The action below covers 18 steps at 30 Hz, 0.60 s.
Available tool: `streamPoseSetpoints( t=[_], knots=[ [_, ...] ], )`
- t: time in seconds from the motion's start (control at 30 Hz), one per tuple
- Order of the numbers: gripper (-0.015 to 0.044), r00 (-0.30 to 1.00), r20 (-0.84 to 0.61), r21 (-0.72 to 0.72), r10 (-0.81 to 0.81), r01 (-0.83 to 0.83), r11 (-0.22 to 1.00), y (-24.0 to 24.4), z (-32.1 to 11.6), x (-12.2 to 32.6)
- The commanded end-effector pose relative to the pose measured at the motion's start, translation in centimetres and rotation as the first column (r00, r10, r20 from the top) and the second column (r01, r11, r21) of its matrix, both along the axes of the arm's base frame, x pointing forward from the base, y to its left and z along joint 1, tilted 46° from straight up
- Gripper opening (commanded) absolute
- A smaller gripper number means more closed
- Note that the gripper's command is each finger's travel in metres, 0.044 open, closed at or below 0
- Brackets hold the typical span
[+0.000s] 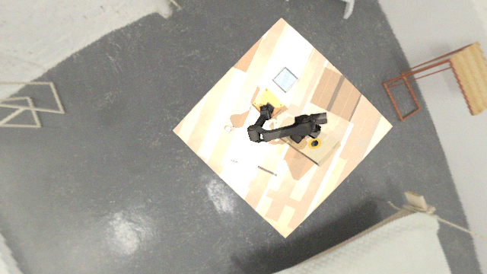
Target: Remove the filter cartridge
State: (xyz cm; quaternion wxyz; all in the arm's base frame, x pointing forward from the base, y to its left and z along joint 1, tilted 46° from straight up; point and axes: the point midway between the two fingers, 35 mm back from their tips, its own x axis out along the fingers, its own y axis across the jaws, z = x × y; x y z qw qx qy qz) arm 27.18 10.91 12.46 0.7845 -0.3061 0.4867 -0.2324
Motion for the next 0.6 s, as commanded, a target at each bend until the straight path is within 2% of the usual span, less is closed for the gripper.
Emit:
streamPoseSetpoints(
  t=[0.0, 0.2, 0.57],
  knots=[
    [0.0, 1.0, -0.001, -0.001, 0.0, 0.0, 1.0, 1.3, 1.0, -0.7],
    [0.0, 1.0, 0.001, -0.006, -0.001, 0.001, 1.0, 2.8, 2.6, -1.7],
    [0.0, 1.0, 0.003, -0.002, -0.001, 0.001, 1.0, 6.2, -1.5, -0.8]
  ],
)
